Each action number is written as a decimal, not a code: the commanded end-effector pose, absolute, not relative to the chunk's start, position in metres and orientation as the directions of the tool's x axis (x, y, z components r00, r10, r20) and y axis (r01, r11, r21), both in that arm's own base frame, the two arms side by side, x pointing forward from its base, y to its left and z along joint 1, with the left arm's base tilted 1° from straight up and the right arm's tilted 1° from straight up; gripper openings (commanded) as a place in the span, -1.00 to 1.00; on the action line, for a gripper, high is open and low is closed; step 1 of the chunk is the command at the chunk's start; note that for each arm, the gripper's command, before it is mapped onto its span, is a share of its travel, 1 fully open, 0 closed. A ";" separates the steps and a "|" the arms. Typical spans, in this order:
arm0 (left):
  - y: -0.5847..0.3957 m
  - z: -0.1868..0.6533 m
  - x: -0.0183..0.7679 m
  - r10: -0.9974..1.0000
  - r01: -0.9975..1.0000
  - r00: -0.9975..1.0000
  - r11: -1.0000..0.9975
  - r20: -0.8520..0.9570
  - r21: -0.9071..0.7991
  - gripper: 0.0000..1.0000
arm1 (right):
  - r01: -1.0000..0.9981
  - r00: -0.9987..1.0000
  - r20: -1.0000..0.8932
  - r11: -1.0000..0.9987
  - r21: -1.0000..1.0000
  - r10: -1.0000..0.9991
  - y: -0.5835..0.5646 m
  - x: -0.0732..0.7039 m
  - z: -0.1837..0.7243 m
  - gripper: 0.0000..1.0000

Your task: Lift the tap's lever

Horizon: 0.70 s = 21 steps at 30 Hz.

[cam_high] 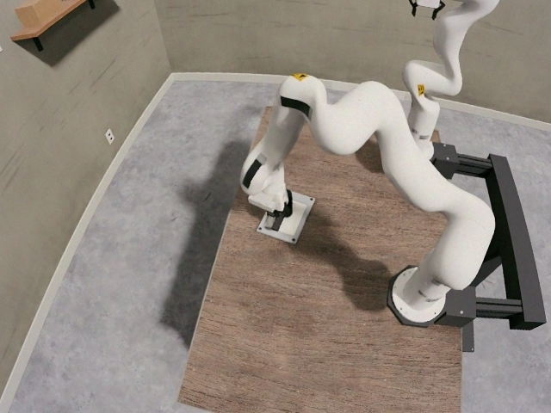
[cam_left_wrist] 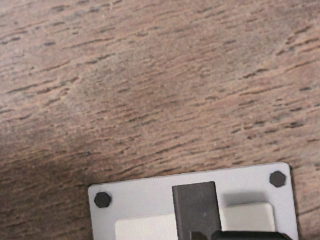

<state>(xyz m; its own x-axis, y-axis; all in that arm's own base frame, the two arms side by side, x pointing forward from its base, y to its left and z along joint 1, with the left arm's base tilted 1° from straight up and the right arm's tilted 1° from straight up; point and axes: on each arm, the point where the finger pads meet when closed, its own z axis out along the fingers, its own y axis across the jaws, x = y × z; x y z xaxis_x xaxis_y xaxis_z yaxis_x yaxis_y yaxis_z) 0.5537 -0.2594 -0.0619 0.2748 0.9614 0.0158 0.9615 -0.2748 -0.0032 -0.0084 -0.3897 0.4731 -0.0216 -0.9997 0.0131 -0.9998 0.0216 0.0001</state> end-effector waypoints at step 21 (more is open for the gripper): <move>-0.268 -0.034 0.552 0.961 0.961 0.275 -0.275 0.016 -0.001 -1.00 | -1.000 -0.022 0.015 0.022 0.000 -1.000 -0.390 -0.008 0.474 1.00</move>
